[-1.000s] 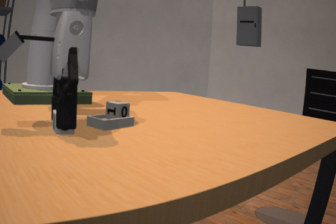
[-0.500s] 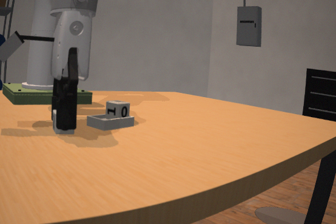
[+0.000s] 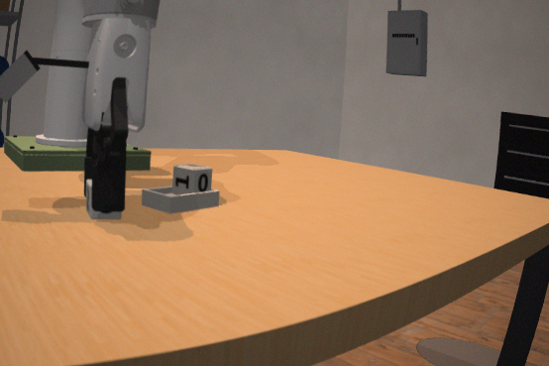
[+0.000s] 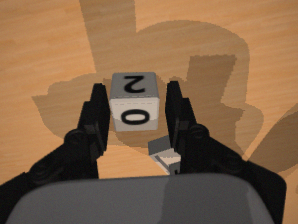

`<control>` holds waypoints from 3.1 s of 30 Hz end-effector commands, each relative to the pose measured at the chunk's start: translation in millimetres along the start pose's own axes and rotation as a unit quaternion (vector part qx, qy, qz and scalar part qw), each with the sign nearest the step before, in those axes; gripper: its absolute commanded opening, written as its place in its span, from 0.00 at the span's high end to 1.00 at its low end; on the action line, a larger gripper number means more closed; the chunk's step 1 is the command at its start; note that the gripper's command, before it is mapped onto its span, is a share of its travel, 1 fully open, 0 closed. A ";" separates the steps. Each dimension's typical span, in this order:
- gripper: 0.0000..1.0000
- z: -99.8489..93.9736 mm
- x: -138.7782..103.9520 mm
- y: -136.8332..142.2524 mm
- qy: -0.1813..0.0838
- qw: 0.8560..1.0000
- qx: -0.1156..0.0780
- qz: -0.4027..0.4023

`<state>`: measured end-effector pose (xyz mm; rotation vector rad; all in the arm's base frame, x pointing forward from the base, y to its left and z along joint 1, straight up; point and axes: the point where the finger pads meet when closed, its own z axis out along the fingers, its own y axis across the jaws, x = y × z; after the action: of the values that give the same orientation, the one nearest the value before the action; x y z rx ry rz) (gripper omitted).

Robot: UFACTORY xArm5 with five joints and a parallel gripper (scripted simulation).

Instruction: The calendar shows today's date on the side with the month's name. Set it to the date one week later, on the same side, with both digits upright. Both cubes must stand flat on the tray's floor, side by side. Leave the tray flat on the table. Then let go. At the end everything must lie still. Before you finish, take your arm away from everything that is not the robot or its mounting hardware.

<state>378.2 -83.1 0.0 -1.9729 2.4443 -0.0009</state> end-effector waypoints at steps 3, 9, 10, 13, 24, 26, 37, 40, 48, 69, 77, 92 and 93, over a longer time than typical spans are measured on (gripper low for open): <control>0.71 -0.9 0.0 -1.3 0.000 1.000 0.002 0.000; 0.71 -0.9 0.0 -1.3 0.000 1.000 0.002 0.000; 0.71 -0.9 0.0 -1.3 0.000 1.000 0.002 0.000; 0.71 -0.9 0.0 -1.3 0.000 1.000 0.002 0.000; 0.71 -0.9 0.0 -1.3 0.000 1.000 0.002 0.000; 0.71 -0.9 0.0 -1.3 0.000 1.000 0.002 0.000; 0.71 -1.0 0.0 -1.3 0.000 1.000 0.002 0.000; 0.71 -4.4 0.0 -1.3 0.000 1.000 0.002 0.000; 0.71 -35.6 0.1 -1.2 0.000 1.000 0.002 0.000; 0.71 -100.0 0.3 -1.1 0.000 1.000 0.002 0.000; 0.71 -100.1 0.3 -1.2 0.000 1.000 0.002 0.018; 0.71 -100.2 0.3 -1.8 0.000 0.975 0.002 0.224; 0.71 -100.2 0.3 -1.9 0.000 0.971 0.002 0.241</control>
<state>378.5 -83.5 98.9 -1.5244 2.7465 -0.0006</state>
